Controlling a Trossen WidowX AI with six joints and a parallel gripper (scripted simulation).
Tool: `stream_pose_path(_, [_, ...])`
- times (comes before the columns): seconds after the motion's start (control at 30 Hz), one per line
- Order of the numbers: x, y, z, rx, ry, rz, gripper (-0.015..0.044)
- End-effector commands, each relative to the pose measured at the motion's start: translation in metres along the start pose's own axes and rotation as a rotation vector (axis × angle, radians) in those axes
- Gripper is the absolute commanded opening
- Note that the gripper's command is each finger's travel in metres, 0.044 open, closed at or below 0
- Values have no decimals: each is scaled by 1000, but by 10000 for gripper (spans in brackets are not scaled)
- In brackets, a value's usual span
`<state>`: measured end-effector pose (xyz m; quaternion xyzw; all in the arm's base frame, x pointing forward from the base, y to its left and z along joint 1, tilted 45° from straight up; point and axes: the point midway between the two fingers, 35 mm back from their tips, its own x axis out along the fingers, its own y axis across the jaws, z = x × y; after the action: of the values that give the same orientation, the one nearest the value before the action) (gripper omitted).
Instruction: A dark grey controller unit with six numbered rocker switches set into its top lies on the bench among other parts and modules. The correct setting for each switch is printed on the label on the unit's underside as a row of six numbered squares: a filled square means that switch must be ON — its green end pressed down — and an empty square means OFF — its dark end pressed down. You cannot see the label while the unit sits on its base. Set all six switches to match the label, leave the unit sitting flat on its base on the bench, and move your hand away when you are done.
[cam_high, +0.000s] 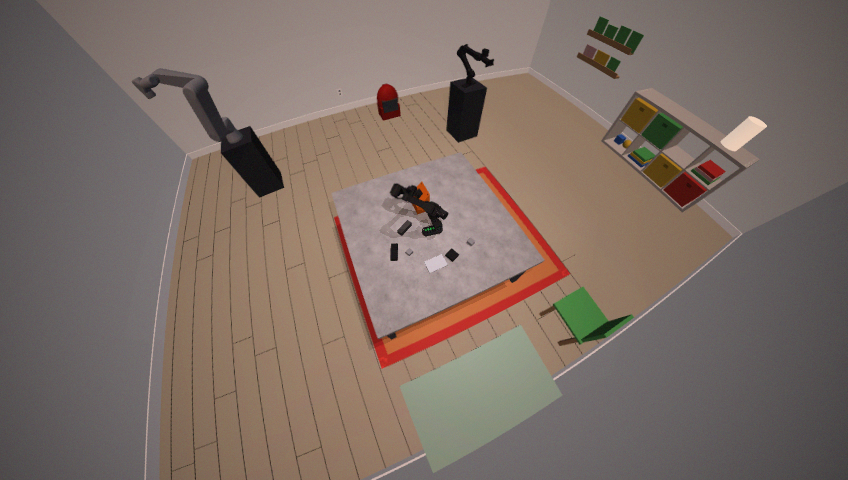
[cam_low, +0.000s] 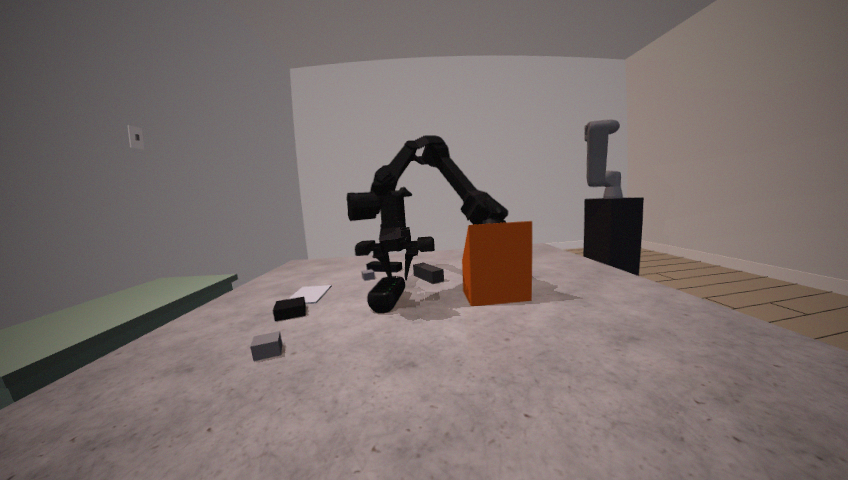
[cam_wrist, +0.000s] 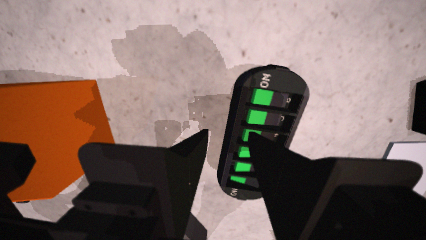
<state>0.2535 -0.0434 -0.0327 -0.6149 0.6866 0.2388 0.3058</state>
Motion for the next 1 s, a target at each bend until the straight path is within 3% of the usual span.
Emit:
stream_pose_path(0.0, [5,11,-16,110,5,-4,46])
stream_pose_path(0.07, [5,11,-16,110,5,-4,0])
stream_pose_path(0.9, [5,11,-15,105,2,0,0])
stream_pose_path(0.97, [-1,11,-15,105,1,0,53])
